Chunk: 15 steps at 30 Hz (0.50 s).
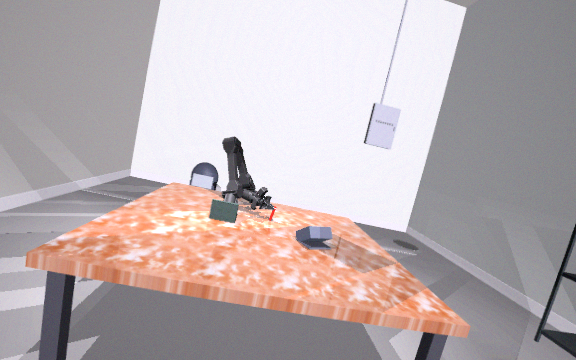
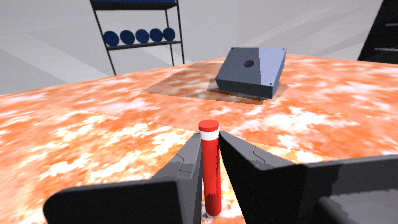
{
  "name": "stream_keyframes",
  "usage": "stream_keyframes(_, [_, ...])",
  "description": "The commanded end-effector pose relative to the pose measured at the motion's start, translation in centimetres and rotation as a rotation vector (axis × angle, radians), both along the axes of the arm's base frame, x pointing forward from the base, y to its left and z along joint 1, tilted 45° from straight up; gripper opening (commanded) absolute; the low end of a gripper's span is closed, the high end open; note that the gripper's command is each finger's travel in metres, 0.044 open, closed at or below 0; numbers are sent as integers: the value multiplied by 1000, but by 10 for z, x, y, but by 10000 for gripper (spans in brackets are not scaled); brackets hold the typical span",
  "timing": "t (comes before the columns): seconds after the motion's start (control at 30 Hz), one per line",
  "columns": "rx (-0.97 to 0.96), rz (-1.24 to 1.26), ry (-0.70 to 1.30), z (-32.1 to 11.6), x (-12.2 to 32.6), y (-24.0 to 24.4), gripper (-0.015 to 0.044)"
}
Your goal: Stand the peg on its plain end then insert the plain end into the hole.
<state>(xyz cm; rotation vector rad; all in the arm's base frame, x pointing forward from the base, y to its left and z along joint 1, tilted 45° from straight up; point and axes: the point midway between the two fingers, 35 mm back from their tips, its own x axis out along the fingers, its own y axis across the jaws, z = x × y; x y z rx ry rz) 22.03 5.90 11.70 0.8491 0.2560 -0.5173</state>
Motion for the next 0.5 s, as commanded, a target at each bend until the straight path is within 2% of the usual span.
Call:
stream_keyframes(0.0, [4,4,0,1,0,1,49])
stream_keyframes(0.47, [2,7,1,-2,-1,4,49])
